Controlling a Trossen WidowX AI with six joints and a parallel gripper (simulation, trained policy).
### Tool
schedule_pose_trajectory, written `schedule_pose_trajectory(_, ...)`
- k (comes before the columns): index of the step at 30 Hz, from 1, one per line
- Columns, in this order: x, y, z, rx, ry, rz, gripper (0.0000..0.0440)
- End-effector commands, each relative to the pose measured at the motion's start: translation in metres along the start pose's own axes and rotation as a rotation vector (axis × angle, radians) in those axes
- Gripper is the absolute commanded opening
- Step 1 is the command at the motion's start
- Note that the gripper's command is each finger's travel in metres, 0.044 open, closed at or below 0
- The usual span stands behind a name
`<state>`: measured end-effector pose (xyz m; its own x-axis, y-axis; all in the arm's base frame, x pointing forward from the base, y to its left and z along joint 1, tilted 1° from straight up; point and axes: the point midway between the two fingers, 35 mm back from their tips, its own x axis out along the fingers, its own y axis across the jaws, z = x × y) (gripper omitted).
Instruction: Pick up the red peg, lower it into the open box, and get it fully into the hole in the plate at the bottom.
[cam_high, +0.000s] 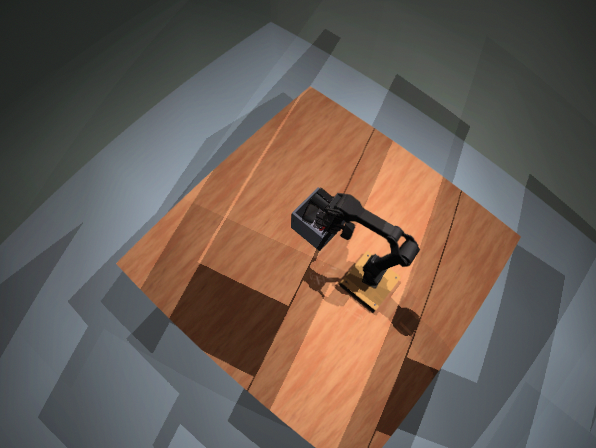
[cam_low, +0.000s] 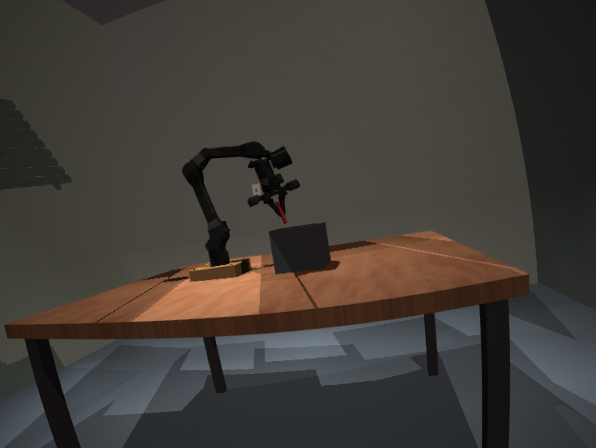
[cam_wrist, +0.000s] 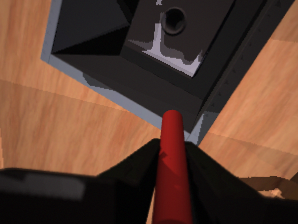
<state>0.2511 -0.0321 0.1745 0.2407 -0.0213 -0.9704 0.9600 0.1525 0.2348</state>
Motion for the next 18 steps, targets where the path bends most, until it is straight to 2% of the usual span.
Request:
schedule_pose_trajectory(1, 0.002, 0.001, 0.011, 0.001, -0.011, -0.013, 0.0)
schedule_pose_trajectory(18, 0.027, 0.003, 0.048, 0.012, -0.005, -0.057, 0.0)
